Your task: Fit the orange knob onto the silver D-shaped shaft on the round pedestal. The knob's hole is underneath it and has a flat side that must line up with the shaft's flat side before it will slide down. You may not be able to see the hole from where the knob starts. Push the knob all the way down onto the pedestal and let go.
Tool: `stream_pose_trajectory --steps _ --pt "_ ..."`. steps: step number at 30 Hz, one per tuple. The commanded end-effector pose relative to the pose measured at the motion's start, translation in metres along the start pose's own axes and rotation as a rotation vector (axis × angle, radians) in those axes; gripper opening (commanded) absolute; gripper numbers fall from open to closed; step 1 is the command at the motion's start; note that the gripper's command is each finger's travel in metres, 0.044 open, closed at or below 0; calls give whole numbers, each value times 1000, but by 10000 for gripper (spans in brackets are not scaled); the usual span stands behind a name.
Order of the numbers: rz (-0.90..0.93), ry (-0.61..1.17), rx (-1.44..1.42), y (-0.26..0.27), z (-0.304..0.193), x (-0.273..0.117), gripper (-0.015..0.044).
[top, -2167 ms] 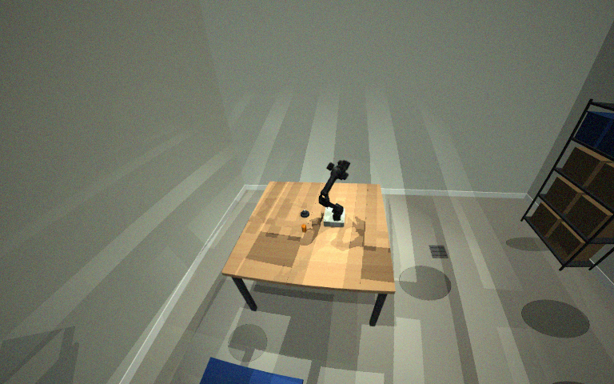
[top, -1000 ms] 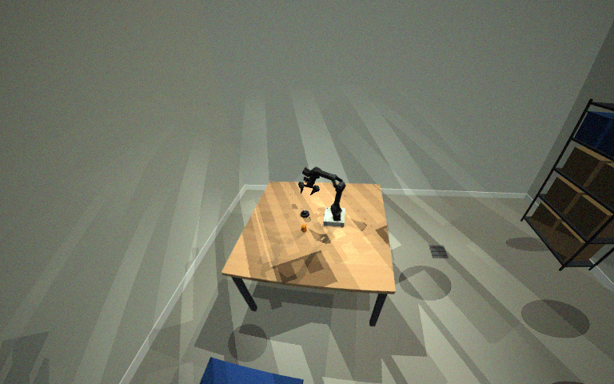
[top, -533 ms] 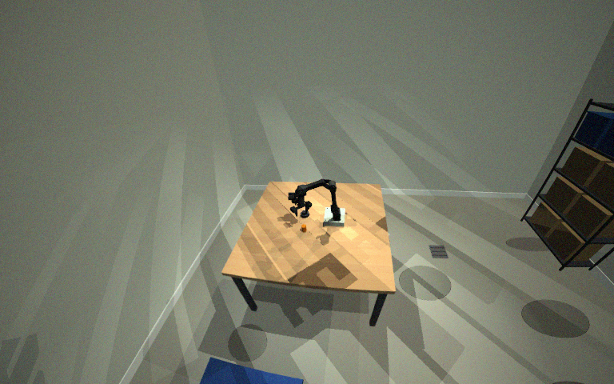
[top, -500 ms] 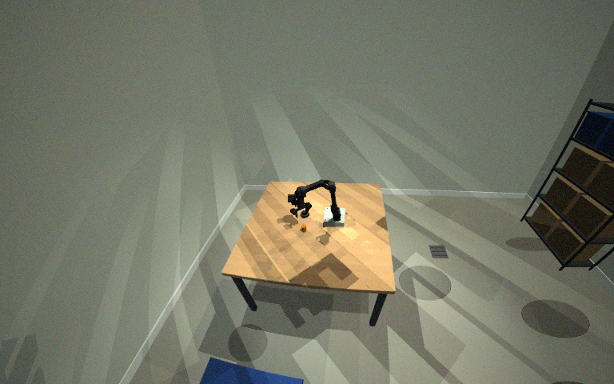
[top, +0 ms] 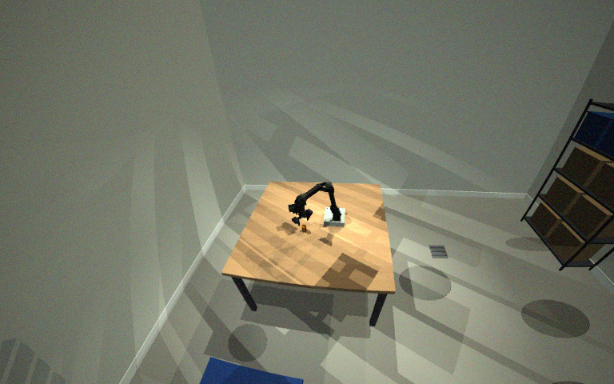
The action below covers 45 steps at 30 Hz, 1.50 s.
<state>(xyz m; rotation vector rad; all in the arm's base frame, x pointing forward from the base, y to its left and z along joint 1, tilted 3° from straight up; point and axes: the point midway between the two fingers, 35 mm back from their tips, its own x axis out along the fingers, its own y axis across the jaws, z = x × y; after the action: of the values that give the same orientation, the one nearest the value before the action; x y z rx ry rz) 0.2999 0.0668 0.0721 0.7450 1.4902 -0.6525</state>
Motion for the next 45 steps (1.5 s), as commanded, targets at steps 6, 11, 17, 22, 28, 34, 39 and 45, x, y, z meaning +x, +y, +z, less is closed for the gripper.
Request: stream_pose_trajectory --steps 6,11,17,22,28,34,39,45 --pt "5 -10 2 1 -1 16 440" --pt "5 -10 2 2 -1 24 440" --pt "5 -10 2 2 0 34 440" --pt "5 -10 2 3 0 42 440" --pt "5 -10 2 3 0 52 440" --pt "5 -10 2 2 0 61 440" --pt "5 -10 2 2 0 69 440" --pt "5 -10 2 1 -1 79 440"
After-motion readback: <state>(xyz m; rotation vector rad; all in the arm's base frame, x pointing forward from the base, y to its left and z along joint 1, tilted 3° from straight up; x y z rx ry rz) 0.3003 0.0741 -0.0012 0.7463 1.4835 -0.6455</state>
